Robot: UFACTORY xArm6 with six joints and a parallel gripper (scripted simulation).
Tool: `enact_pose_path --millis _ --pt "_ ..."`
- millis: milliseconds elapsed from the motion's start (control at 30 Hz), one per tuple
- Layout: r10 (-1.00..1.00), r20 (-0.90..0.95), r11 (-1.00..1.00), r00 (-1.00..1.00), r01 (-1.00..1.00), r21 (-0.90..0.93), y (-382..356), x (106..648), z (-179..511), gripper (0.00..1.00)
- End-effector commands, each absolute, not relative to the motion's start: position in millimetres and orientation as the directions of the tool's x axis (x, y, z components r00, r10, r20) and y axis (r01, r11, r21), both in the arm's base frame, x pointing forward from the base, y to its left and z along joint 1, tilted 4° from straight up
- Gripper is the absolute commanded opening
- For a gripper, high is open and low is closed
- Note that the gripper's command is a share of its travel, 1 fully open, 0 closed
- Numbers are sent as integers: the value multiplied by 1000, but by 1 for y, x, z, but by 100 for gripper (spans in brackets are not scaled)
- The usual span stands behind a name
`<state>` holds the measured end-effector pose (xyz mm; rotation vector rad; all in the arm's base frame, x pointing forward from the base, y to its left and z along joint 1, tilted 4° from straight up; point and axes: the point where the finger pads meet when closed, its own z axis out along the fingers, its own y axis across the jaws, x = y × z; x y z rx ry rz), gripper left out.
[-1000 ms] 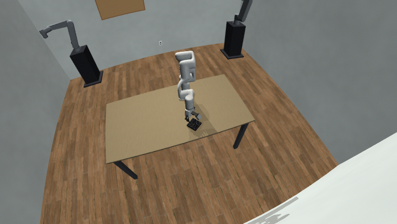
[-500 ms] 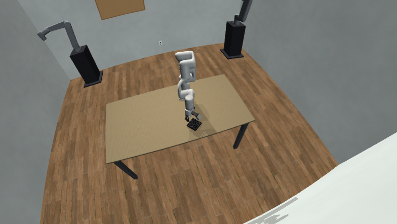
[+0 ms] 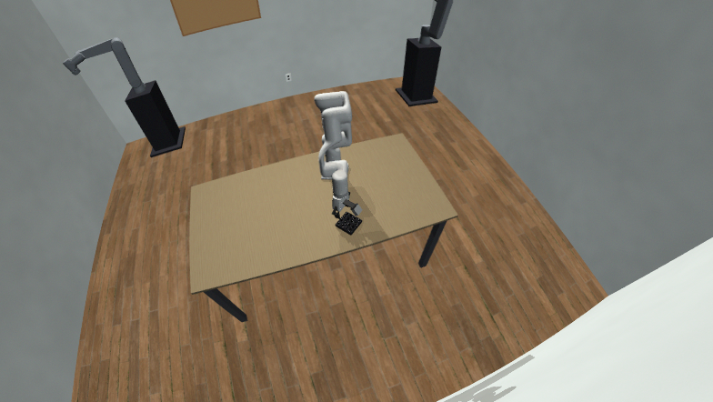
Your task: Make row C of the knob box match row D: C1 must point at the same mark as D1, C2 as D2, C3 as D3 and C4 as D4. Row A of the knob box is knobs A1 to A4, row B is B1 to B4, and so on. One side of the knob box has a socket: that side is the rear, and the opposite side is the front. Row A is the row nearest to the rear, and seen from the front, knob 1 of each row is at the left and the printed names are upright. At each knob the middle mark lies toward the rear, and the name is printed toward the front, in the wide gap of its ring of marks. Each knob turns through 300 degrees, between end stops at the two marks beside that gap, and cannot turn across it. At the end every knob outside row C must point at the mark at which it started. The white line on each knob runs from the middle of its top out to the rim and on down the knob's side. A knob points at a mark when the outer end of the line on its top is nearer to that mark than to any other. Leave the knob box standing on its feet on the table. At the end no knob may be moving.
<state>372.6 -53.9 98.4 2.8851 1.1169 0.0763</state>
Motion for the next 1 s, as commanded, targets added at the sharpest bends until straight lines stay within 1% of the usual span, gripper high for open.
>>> enact_pose_path --millis 0,100,200,433,467,967 --pt "674 31 -738 738 671 64 -54 374 100 100" --pt "670 32 -742 742 667 64 -51 377 101 100" --pt "639 35 -769 769 636 63 -29 399 112 100" --pt "612 37 -790 790 610 62 -9 416 121 100" --pt "612 37 -790 790 610 62 -9 416 121 19" --pt "612 37 -790 790 610 62 -9 416 121 19"
